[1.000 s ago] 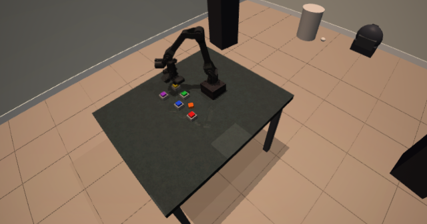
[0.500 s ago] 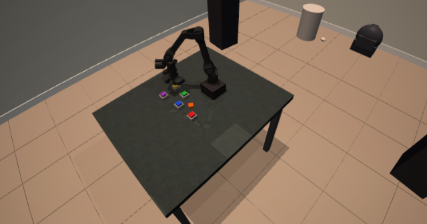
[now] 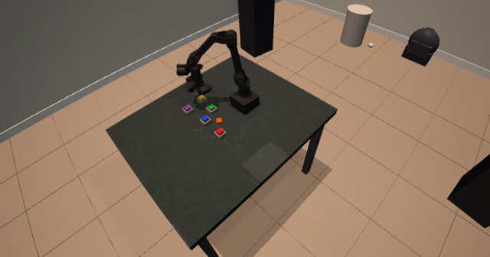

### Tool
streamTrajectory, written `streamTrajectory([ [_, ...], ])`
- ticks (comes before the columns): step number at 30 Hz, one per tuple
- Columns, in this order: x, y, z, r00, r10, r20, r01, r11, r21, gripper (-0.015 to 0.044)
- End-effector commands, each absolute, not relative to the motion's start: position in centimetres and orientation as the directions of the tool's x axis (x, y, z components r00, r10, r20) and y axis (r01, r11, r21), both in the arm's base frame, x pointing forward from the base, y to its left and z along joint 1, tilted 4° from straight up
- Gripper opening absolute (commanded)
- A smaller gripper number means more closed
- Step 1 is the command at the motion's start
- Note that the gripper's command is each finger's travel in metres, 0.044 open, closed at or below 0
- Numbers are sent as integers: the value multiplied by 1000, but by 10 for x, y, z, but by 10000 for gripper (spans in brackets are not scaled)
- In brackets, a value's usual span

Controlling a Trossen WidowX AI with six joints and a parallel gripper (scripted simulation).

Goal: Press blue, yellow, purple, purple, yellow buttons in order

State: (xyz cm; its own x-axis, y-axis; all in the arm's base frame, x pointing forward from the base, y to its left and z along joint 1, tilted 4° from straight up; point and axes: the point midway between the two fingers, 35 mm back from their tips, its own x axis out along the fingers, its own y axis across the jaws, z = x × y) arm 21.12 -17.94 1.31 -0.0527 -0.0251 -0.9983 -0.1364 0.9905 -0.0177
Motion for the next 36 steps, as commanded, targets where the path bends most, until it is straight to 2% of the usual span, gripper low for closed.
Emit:
streamTrajectory([
  [1,212,-180,21,-54,-29,-998,-135,991,-21,20],
  [6,215,-178,78,-54,-29,-998,-135,991,-21,20],
  [11,217,-178,80,-53,-29,-998,-135,991,-21,20],
  [20,327,-152,76,-44,-26,-999,-135,991,-20,20],
  [24,329,-151,73,-44,-26,-999,-135,991,-20,20],
  [29,326,-153,16,-44,-26,-999,-135,991,-20,20],
  [36,326,-153,11,-44,-26,-999,-135,991,-20,20],
])
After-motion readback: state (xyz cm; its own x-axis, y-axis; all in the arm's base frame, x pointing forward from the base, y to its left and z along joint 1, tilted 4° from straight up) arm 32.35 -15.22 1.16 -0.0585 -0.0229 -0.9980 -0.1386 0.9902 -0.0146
